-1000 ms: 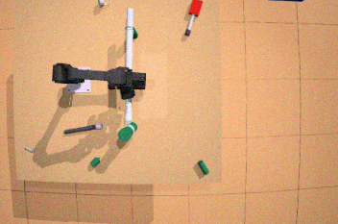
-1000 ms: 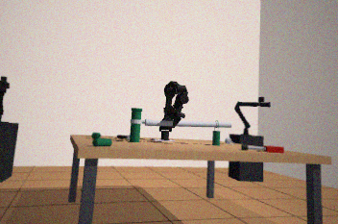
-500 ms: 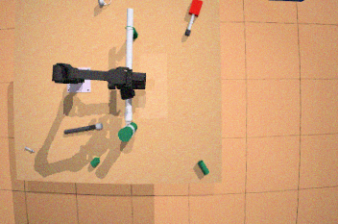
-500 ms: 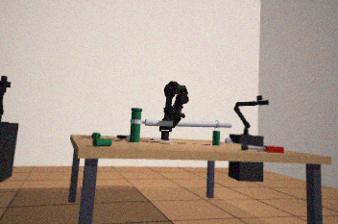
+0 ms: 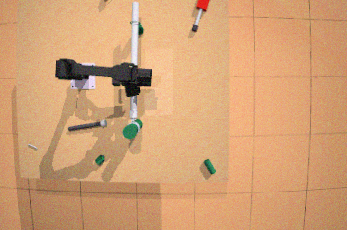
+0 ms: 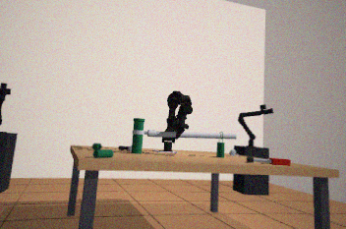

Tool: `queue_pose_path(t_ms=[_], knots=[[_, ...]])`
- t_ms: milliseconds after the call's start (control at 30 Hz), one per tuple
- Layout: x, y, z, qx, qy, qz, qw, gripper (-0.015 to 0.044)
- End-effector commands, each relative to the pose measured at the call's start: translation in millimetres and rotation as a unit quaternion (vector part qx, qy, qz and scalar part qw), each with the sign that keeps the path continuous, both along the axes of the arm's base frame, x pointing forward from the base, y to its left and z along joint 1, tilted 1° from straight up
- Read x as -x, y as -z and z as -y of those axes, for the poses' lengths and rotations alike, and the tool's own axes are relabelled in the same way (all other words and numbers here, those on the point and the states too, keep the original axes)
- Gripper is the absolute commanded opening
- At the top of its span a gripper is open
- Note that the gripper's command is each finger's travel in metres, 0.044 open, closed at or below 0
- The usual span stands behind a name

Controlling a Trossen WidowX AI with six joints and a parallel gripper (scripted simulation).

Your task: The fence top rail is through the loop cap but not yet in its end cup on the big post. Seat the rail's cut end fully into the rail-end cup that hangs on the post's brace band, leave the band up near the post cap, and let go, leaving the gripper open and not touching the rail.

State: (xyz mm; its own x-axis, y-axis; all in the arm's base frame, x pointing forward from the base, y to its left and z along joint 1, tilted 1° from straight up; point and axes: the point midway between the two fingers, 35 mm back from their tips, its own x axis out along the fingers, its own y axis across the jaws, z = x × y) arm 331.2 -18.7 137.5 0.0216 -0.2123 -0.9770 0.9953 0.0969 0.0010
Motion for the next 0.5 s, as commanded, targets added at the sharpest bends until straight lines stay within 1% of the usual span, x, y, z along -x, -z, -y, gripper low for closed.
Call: queue_pose_path(t_ms=[0, 467], knots=[[0.1, -1.5, 0.8, 0.002, 0.000, 0.001, 1.000, 0.0000], [0.6, -3.4, 2.9, 0.005, 0.001, 0.001, 1.000, 0.0000]])
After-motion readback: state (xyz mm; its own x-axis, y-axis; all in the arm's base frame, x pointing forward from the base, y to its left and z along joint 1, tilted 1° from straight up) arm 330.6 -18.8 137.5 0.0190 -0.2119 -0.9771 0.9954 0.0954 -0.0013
